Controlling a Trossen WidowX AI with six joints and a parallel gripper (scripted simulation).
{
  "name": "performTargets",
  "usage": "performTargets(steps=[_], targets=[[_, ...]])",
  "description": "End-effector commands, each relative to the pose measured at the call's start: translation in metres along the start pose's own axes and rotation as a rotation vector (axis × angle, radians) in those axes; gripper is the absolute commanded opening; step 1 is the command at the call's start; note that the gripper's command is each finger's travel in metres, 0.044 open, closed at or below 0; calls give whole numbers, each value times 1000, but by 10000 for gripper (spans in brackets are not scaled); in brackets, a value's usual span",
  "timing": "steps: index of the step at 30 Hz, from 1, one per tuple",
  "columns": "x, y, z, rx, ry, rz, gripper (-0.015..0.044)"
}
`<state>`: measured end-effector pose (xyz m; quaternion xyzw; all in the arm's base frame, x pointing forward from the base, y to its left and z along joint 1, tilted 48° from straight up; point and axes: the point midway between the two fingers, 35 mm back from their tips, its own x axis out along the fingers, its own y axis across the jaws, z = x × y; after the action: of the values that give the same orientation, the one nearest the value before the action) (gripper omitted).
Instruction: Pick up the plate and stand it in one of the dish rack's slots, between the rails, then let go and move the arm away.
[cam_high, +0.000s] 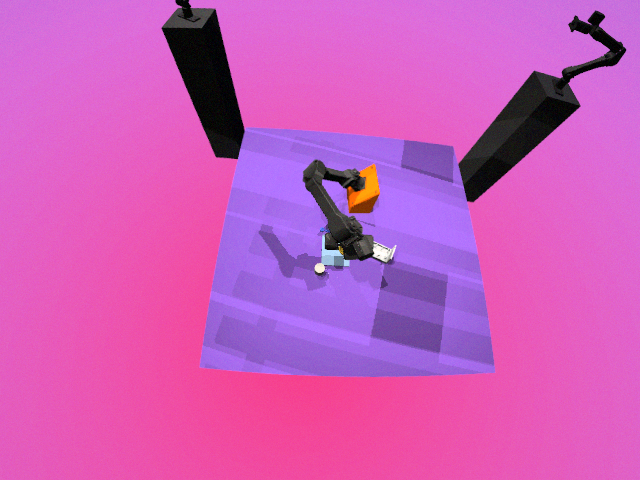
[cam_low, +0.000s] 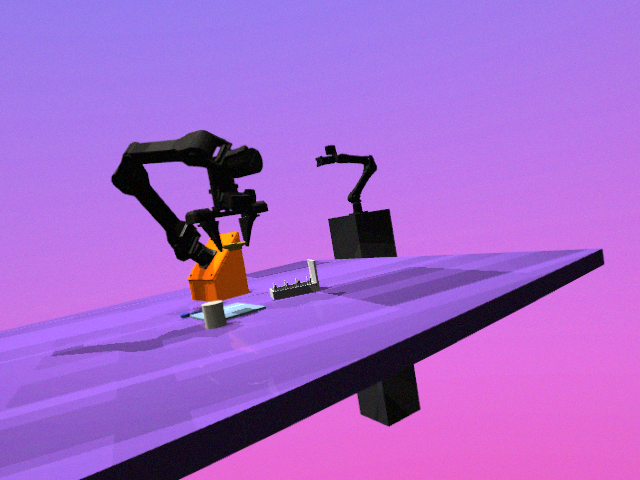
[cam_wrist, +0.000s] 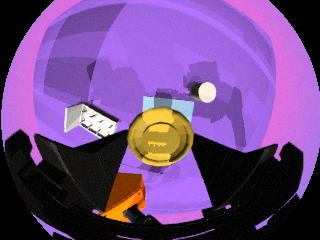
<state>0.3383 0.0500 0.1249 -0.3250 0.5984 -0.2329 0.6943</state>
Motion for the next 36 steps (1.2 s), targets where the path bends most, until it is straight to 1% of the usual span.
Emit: performTargets(steps=[1,5,9,18,23,30,36], targets=[[-13,2,0,-1,8,-2,0],[-28,1,0,0,8,-8,0],[-31,2,0,5,8,-9,0],[-33,70,-51,272,10,1,0],[-30,96,-83,414,10,-7,0],[-29,97,-84,416,13,-6,0],[-13,100,-88,322,98,51,0]])
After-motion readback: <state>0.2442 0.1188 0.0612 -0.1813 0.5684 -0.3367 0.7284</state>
